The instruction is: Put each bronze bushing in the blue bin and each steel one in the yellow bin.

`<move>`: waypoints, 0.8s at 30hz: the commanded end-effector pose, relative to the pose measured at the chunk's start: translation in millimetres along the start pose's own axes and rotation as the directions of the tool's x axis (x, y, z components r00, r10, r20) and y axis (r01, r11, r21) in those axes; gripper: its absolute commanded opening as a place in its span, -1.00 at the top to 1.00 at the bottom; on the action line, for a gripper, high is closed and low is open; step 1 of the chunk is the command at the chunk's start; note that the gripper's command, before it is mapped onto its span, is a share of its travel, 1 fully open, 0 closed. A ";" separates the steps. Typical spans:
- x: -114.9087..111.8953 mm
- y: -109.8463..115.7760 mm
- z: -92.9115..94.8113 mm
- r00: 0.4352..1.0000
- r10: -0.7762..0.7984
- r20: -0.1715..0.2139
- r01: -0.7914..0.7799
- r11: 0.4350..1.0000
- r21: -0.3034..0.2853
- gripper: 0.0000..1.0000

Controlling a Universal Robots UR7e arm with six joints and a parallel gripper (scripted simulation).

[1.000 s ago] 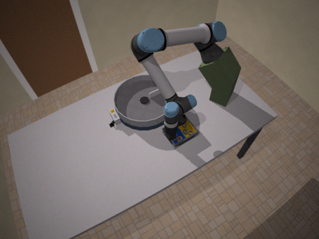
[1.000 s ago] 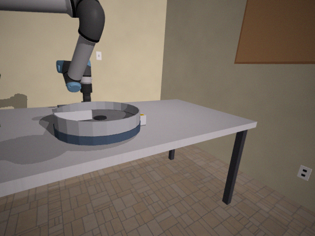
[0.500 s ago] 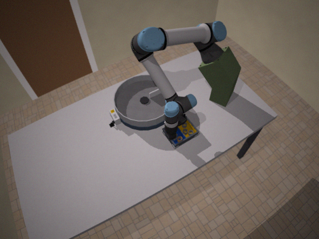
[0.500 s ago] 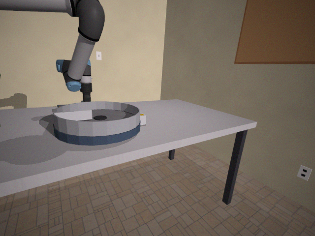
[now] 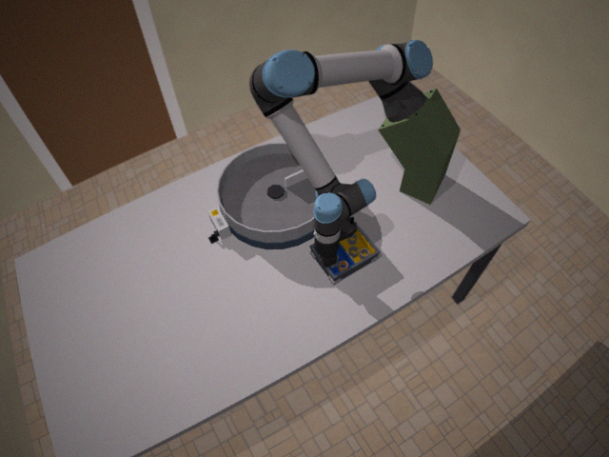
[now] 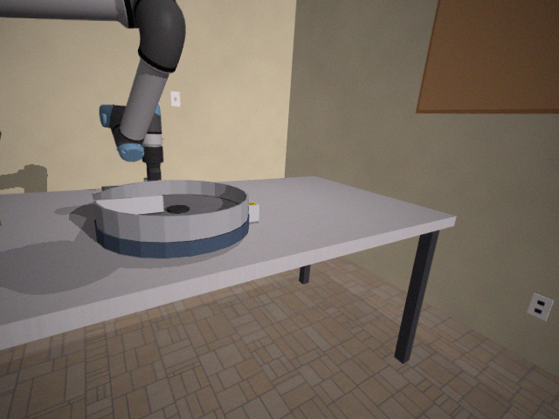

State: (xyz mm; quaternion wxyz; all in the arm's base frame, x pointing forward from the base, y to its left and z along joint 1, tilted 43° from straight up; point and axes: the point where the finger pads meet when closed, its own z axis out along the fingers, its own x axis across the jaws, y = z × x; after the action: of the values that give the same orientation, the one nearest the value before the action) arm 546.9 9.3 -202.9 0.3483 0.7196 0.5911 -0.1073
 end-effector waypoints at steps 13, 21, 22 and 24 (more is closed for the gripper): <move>0.2 0.4 -4.7 1.000 0.000 -0.001 0.000 1.000 -0.001 0.16; 0.2 0.4 -6.6 1.000 0.000 -0.001 0.000 1.000 -0.001 0.16; 0.2 0.4 -7.2 1.000 0.000 -0.001 0.000 1.000 -0.001 0.16; 0.2 0.4 -8.5 1.000 0.000 -0.001 0.000 1.000 -0.001 0.16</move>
State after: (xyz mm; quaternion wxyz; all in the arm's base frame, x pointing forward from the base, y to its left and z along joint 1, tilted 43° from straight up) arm 545.3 13.2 -198.3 0.3482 0.7196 0.5911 -0.1073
